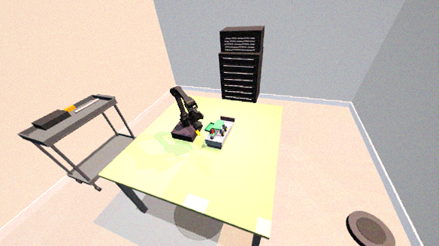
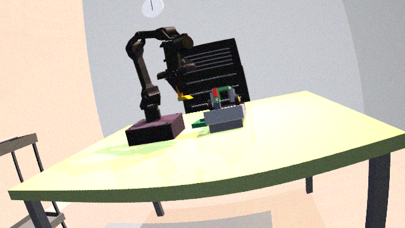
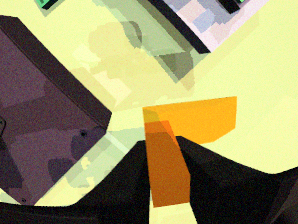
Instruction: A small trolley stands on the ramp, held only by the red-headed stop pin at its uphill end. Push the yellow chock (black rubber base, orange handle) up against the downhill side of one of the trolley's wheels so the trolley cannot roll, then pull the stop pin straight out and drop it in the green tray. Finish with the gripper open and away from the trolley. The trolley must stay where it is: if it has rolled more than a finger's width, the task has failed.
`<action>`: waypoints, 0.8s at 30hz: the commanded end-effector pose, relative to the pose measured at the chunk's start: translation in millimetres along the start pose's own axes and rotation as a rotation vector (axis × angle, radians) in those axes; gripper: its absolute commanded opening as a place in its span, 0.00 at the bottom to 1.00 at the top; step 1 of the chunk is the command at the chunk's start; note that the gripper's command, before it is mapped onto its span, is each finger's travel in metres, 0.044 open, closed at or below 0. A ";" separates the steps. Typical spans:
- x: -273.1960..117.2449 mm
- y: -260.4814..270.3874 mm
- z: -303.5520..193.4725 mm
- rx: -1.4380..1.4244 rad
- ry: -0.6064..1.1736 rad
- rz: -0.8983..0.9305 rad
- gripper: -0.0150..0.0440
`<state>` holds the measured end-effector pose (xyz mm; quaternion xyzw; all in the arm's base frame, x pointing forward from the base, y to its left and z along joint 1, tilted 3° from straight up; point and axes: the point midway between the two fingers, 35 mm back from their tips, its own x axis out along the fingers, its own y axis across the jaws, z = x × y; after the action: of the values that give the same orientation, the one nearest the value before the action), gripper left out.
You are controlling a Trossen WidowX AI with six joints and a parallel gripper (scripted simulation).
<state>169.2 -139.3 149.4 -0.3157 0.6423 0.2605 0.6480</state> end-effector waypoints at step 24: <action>-0.1 0.0 -0.3 0.918 0.001 0.004 0.25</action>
<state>169.0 -139.7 149.5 -0.0313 0.6936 -0.0163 0.7195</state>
